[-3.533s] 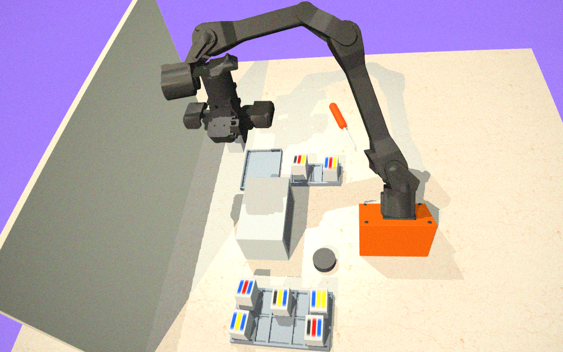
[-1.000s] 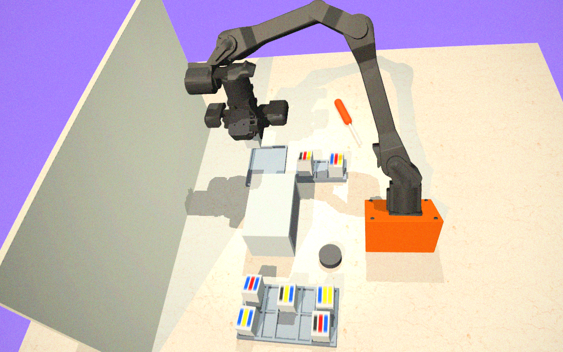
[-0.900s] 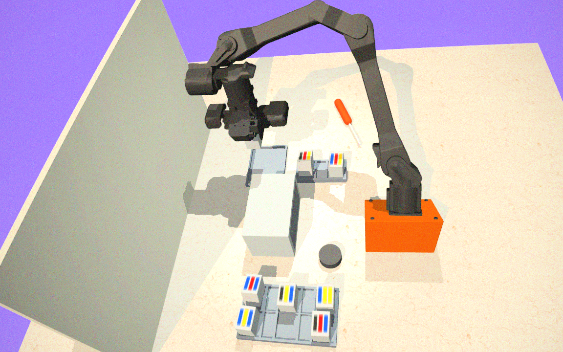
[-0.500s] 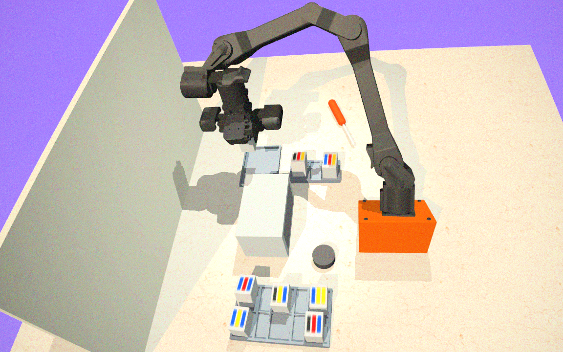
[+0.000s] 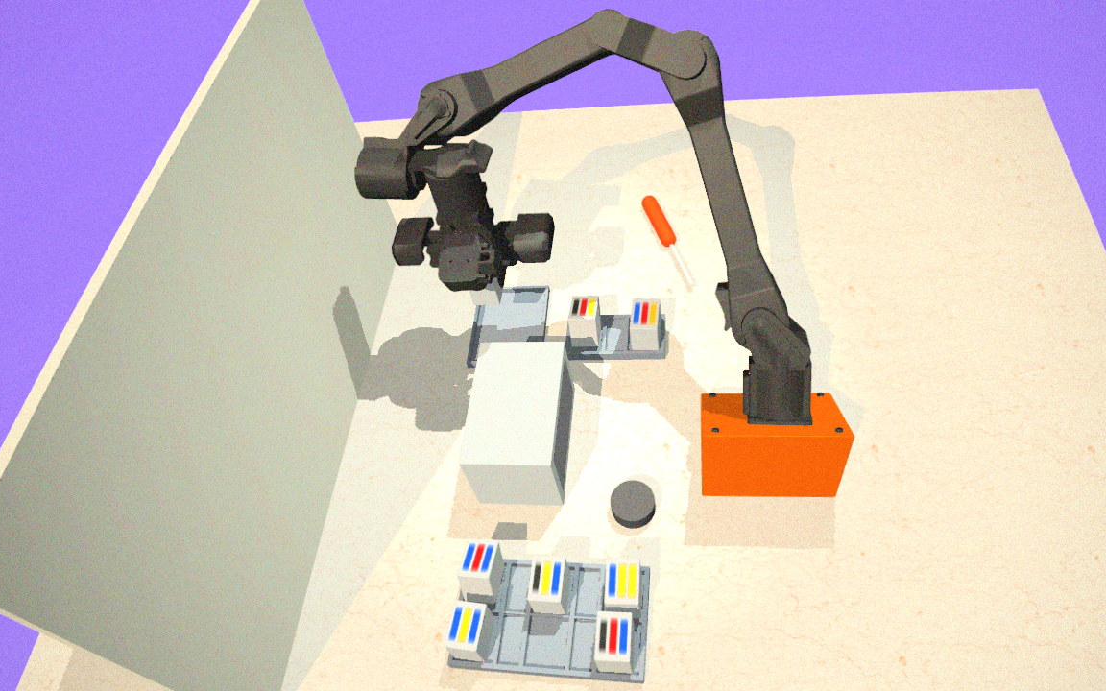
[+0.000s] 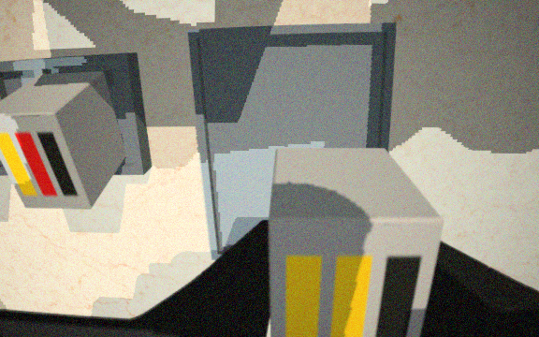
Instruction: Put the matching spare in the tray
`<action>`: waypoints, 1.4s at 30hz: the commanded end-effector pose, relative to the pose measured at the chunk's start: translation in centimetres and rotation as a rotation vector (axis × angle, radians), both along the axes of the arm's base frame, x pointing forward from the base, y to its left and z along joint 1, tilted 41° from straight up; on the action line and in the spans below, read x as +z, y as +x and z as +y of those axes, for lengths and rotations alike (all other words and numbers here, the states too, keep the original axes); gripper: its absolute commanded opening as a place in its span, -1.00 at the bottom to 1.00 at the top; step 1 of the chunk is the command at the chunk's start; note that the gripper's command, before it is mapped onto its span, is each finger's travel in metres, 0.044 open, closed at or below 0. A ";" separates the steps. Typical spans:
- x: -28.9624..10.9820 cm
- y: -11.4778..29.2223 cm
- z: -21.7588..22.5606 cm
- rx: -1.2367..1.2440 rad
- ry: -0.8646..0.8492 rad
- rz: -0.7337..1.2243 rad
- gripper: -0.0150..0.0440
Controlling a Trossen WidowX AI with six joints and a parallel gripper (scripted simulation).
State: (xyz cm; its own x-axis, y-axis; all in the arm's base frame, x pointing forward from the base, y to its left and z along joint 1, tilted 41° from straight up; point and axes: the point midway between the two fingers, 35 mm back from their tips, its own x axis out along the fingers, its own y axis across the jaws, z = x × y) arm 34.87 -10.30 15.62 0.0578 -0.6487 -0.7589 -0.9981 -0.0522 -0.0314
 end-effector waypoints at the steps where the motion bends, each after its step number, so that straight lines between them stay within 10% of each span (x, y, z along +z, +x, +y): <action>1: -0.4 0.0 -0.2 0.005 0.003 0.004 -0.49; 42: -2.9 -0.1 -2.5 0.005 -0.001 0.004 -0.49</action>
